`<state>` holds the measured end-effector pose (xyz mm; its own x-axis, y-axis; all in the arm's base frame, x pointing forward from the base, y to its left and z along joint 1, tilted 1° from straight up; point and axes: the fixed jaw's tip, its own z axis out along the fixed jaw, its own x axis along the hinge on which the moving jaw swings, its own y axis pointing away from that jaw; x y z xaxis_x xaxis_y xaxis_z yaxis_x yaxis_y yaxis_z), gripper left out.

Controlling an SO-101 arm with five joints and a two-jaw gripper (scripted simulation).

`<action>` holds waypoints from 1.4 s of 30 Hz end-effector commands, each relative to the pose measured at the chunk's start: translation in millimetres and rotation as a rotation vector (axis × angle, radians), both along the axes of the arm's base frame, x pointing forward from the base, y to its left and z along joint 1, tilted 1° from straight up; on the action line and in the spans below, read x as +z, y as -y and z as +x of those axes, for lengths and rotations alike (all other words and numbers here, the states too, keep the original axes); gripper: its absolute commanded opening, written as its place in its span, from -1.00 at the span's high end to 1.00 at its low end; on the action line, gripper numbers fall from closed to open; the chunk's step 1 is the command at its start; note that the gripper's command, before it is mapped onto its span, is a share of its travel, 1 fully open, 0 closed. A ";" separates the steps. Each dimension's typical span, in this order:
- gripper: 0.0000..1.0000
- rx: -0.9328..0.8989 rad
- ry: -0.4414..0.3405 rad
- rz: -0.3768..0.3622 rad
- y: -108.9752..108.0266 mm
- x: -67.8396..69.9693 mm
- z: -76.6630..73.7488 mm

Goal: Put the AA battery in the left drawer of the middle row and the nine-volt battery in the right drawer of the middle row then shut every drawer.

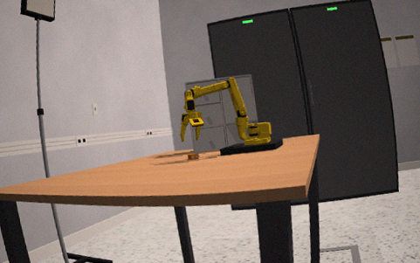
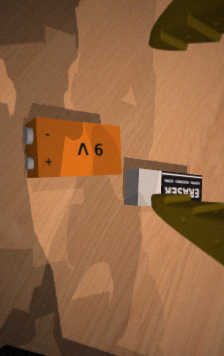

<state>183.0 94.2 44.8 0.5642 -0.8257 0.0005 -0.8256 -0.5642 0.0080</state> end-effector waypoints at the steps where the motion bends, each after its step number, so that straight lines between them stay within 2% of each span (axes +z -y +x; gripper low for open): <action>1: 0.41 0.021 0.003 0.003 -2.5 -0.3 1.6; 19: 0.41 0.021 0.003 0.003 -2.5 -0.3 1.6; 31: 0.41 0.021 0.003 0.003 -2.6 -15.3 1.5; 42: 0.41 0.021 0.003 0.003 -2.6 -17.2 0.4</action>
